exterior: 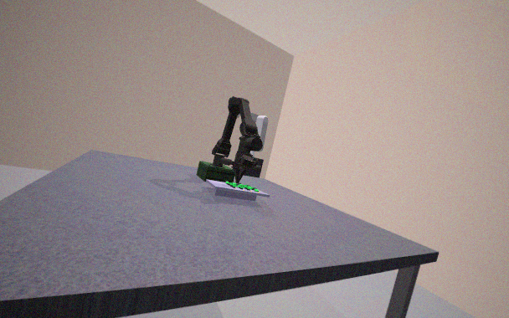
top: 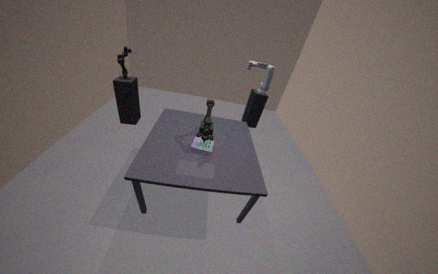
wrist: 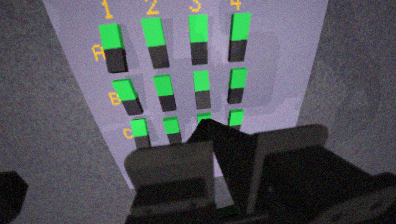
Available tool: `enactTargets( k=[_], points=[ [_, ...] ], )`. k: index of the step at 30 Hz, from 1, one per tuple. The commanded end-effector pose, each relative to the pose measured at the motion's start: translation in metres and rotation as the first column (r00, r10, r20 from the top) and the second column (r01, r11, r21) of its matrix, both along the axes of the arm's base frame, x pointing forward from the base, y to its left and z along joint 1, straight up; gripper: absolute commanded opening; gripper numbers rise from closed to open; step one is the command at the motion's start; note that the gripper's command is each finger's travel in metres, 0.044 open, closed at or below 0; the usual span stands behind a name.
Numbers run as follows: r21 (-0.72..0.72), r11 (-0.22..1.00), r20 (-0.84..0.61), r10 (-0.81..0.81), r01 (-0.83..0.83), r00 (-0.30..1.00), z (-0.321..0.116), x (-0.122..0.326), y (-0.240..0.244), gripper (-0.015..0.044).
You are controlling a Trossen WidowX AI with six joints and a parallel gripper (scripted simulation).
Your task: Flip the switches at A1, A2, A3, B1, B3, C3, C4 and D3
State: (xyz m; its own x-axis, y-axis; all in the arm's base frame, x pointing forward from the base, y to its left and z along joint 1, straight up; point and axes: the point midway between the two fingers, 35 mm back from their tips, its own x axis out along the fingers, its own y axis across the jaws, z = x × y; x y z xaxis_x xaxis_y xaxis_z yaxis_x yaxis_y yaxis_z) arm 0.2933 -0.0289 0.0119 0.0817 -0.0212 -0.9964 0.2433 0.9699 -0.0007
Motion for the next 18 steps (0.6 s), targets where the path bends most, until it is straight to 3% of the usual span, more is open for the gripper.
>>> enactTargets(
  k=[1,18],
  points=[
    [0.003,1.000,0.001,-0.002,0.002,1.000,-0.0003,0.0003,0.0003,0.0000],
    [0.003,1.000,0.001,-0.002,0.002,1.000,-0.0019,0.0005,0.0003,0.0000]
  ],
)
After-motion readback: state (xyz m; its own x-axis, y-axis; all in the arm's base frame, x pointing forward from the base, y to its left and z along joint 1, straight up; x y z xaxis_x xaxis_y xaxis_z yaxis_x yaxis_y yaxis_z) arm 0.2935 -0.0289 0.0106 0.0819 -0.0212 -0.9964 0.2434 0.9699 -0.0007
